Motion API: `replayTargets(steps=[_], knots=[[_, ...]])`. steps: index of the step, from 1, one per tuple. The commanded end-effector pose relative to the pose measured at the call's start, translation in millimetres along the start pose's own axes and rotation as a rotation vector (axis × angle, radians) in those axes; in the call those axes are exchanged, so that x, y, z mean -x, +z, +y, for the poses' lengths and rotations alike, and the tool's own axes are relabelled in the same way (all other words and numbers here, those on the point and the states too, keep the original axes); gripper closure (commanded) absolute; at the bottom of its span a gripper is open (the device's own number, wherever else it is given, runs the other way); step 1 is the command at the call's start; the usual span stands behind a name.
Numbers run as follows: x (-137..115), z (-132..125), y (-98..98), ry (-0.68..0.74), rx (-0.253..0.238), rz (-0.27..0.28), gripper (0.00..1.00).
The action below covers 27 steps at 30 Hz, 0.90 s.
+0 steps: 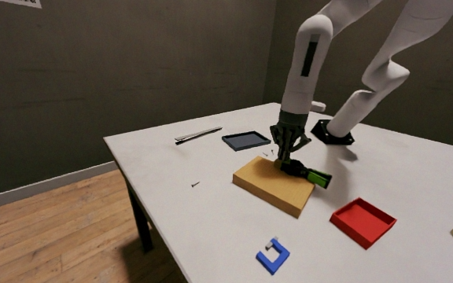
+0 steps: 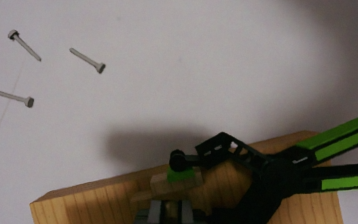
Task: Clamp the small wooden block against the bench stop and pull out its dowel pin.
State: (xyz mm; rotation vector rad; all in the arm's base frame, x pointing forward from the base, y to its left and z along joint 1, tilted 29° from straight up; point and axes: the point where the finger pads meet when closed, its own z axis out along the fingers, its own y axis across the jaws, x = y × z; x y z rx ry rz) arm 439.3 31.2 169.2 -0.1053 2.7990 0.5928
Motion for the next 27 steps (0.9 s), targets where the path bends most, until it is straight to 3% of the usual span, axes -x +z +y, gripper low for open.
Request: replayTargets(steps=[1,27], knots=[[-0.6,2.3,-1.8,0.029,0.006,-0.001,0.9],[-1.1,2.4,-1.8,0.173,0.006,0.0,0.9]])
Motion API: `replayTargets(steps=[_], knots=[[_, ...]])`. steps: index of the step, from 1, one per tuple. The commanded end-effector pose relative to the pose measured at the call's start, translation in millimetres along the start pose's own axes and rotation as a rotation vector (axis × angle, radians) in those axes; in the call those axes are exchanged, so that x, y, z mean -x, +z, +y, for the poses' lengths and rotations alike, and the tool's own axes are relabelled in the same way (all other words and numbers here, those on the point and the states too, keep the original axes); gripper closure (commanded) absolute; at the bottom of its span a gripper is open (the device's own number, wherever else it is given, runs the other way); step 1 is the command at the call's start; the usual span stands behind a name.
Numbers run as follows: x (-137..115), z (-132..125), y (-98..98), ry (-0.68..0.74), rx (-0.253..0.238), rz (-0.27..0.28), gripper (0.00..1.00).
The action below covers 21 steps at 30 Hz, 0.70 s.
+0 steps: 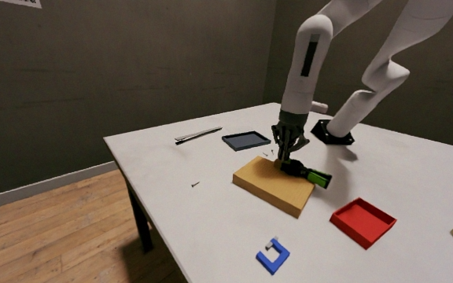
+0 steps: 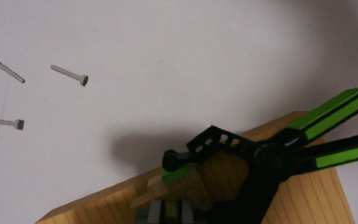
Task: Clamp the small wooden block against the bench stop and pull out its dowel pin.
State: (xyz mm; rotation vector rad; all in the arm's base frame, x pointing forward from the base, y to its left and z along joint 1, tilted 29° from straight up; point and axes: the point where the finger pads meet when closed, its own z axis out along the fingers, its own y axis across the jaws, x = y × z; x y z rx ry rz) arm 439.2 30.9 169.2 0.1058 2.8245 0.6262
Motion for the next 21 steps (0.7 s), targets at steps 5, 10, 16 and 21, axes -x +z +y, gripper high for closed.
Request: replayTargets(steps=[5,10,16,21], knots=[[-1.5,2.4,-1.6,0.057,0.007,0.001,0.9],[-1.6,2.4,-1.7,0.084,0.007,0.001,0.9],[-1.7,2.4,-1.7,0.118,0.007,0.001,0.9],[-1.9,2.4,-1.7,0.152,0.007,0.002,0.9]])
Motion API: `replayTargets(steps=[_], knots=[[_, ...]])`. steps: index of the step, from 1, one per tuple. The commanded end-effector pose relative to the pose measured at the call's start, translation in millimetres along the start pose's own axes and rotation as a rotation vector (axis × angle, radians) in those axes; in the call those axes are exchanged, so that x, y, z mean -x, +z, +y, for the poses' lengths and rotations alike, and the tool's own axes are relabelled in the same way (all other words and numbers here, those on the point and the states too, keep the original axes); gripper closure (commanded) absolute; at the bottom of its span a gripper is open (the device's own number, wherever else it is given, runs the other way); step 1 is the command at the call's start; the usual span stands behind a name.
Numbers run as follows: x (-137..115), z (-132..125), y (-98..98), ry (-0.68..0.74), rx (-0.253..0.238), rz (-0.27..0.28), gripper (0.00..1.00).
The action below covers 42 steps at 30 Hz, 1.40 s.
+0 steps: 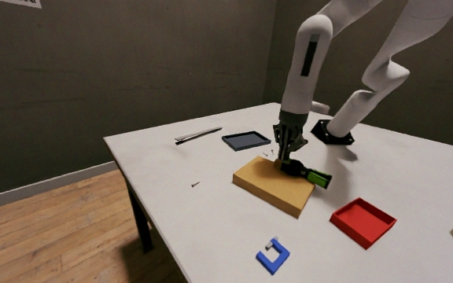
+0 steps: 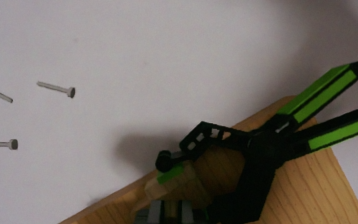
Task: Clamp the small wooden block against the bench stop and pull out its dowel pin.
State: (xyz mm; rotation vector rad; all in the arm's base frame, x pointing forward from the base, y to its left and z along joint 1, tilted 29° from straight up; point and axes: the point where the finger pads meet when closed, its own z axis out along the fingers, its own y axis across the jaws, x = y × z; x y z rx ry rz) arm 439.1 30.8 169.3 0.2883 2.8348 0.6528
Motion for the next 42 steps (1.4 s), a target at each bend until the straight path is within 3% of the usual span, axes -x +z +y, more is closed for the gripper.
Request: replayTargets(steps=[1,27,42], knots=[[-2.1,2.3,-1.5,0.031,0.007,0.002,0.9],[-2.5,2.2,-1.8,0.185,0.006,0.003,0.9],[-2.0,2.3,-2.4,0.095,0.007,0.002,0.9]])
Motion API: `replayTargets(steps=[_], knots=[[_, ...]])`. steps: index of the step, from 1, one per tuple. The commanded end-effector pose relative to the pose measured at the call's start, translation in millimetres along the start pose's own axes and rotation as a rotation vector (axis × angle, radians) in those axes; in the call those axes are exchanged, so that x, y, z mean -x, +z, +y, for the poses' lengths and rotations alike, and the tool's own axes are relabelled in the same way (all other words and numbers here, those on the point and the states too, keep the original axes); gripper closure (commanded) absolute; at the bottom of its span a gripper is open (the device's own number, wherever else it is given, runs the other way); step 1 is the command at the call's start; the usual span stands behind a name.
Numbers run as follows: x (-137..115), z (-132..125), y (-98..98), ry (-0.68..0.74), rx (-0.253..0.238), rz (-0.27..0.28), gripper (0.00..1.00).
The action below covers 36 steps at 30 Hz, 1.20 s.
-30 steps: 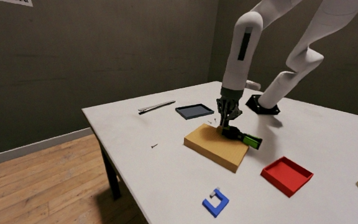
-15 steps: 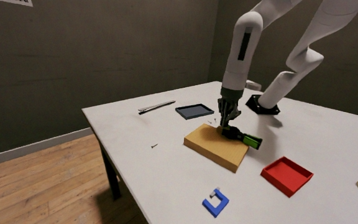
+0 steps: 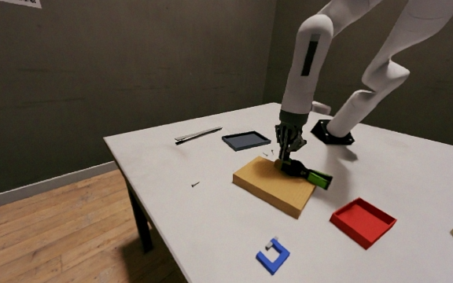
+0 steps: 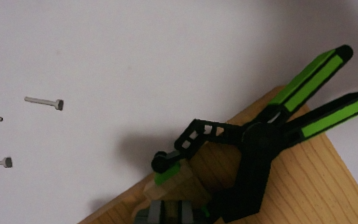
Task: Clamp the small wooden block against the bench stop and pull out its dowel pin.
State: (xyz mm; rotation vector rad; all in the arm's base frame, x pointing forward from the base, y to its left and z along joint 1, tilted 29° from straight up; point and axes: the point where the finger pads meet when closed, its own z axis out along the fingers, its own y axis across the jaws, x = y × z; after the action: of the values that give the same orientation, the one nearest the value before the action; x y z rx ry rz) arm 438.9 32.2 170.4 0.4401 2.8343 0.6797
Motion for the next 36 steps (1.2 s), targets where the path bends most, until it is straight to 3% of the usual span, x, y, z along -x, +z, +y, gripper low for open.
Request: replayTargets(steps=[1,36], knots=[[-1.6,0.4,-2.0,-0.018,0.002,0.001,0.9],[-0.6,0.7,-2.5,-0.251,0.002,-0.001,0.9]])
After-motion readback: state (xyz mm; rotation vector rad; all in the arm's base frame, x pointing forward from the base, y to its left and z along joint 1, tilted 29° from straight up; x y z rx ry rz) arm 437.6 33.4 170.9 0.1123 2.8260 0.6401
